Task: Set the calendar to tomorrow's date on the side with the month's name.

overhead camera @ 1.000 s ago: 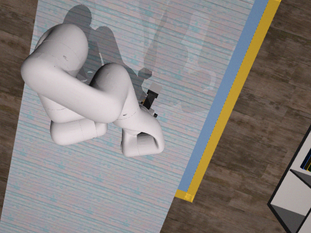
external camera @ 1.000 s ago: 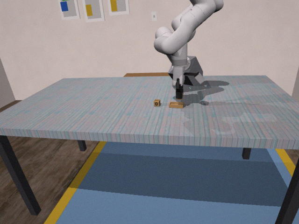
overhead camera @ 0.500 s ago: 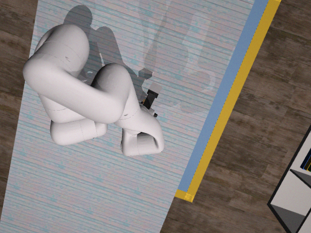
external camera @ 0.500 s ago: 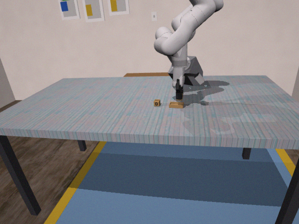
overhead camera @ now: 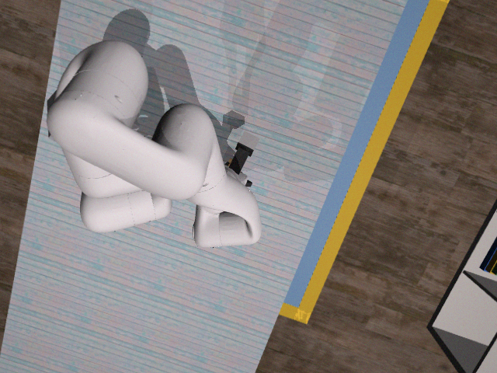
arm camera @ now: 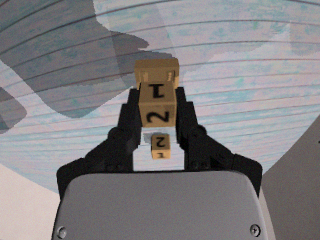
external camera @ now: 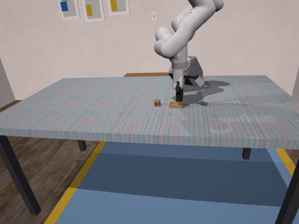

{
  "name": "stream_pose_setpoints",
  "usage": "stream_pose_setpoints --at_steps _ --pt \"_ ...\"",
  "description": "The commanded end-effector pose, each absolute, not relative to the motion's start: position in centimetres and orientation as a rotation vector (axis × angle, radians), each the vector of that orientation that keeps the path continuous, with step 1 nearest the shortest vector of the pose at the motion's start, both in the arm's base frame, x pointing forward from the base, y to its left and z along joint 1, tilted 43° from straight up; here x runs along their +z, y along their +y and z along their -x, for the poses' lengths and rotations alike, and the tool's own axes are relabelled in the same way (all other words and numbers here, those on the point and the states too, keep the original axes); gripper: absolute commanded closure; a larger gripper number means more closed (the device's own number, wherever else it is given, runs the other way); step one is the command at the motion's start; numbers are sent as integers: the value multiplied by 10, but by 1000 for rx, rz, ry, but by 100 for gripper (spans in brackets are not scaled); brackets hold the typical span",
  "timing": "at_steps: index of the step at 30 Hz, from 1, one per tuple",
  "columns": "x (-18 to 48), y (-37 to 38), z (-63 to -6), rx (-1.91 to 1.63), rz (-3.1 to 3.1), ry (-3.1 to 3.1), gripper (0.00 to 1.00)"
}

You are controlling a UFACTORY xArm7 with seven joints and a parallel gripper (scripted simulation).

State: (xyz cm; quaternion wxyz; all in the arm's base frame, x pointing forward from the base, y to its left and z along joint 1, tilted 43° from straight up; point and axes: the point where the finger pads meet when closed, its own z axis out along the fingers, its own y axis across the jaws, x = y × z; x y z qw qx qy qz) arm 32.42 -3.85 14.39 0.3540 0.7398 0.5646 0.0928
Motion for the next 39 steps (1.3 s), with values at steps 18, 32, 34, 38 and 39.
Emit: stream_pose_setpoints --at_steps 18,32,34,38,39 --pt "138 -42 -330 242 -1912 1460 73" --pt "138 -42 -330 242 -1912 1460 73" --pt "138 -42 -330 242 -1912 1460 73" --pt "138 -42 -330 242 -1912 1460 73" --pt "138 -42 -330 242 -1912 1460 73"
